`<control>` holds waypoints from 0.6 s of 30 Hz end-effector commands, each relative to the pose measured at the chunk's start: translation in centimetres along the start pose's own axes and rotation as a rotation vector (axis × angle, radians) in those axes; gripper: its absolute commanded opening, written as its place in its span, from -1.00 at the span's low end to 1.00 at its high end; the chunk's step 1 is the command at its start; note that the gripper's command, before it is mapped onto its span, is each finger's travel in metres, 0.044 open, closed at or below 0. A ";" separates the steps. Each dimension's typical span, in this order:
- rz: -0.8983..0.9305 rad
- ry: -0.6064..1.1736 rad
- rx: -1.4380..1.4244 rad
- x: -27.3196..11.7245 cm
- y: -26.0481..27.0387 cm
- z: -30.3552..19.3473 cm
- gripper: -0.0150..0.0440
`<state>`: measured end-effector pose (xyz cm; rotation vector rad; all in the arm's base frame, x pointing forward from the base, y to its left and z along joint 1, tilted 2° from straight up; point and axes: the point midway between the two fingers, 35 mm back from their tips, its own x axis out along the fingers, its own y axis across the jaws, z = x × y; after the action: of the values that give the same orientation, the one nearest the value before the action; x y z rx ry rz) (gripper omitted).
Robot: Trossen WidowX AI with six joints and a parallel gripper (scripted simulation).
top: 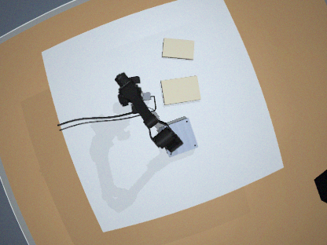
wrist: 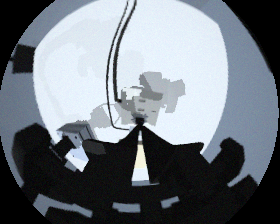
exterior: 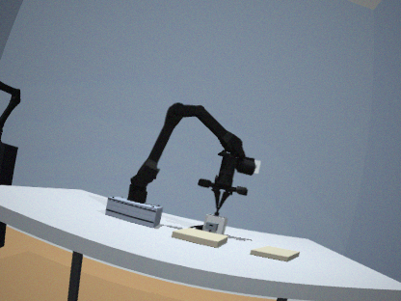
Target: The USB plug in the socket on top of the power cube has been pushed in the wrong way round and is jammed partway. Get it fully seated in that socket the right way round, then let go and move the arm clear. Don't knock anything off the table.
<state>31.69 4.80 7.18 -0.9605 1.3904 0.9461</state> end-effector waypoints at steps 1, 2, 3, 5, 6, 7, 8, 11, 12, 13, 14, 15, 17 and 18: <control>-0.001 0.002 0.007 0.1 0.0 0.0 -0.49; -0.001 0.002 0.007 0.1 0.0 0.0 -0.49; -0.001 0.002 0.007 0.1 0.0 0.0 -0.49; -0.001 0.002 0.007 0.2 0.0 0.0 -0.49; -0.001 0.002 0.007 0.2 0.0 0.0 -0.49; -0.001 0.002 0.007 0.2 0.0 0.0 -0.49; -0.001 0.002 0.007 0.2 0.0 0.0 -0.49; -0.001 0.002 0.007 0.2 0.0 0.0 -0.49; -0.001 0.002 0.007 0.2 0.0 0.0 -0.49; -0.001 0.002 0.007 0.3 0.0 0.0 -0.49; -0.001 0.002 0.007 0.3 0.0 0.0 -0.49; -0.001 0.002 0.007 0.3 0.0 0.0 -0.49; -0.001 0.002 0.007 0.3 0.0 0.0 -0.49; -0.001 0.002 0.007 0.3 0.0 0.0 -0.49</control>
<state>31.70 4.79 6.96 -0.9619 1.3904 0.9446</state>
